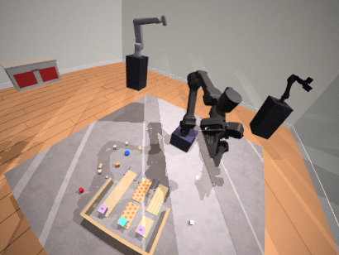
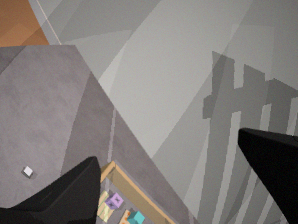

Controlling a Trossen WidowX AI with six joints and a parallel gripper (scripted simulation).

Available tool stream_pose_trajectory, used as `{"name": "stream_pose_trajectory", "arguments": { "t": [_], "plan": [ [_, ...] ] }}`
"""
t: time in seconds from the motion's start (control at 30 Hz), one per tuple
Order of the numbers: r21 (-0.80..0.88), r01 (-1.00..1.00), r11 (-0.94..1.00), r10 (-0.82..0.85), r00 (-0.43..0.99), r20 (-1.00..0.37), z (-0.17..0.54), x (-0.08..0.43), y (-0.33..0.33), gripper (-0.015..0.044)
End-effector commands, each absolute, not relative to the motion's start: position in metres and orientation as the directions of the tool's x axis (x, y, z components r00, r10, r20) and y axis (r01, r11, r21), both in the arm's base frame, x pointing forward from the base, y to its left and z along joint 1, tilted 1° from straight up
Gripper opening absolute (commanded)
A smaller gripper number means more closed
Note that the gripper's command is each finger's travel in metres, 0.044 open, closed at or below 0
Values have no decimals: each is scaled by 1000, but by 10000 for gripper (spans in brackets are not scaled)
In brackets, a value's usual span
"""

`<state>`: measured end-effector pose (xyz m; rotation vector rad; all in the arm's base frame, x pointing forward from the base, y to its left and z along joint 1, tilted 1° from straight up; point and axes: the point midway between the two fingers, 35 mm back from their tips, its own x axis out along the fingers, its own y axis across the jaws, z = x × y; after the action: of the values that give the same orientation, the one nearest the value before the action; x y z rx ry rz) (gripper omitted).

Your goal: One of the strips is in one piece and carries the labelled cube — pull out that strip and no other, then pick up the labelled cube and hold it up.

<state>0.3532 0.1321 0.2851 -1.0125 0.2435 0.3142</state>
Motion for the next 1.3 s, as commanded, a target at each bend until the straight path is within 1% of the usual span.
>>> {"name": "stream_pose_trajectory", "arguments": {
  "t": [0.0,0.13,0.23,0.37,0.43,1.07,1.13,1.27],
  "plan": [
    [-622,-313,718,47,913,-405,238,359,76,400],
    [-445,-196,874,-32,890,-456,200,354,28,400],
    [-301,-77,950,-85,867,-492,172,345,-5,400],
    [-98,115,989,-150,830,-538,136,324,-45,400],
    [-30,184,982,-169,816,-553,124,316,-57,400],
    [-22,192,981,-172,814,-555,123,315,-59,400],
    [-30,193,981,-175,799,-576,122,318,-62,348],
    [-75,186,980,-186,699,-691,116,339,-79,243]
  ]
}}
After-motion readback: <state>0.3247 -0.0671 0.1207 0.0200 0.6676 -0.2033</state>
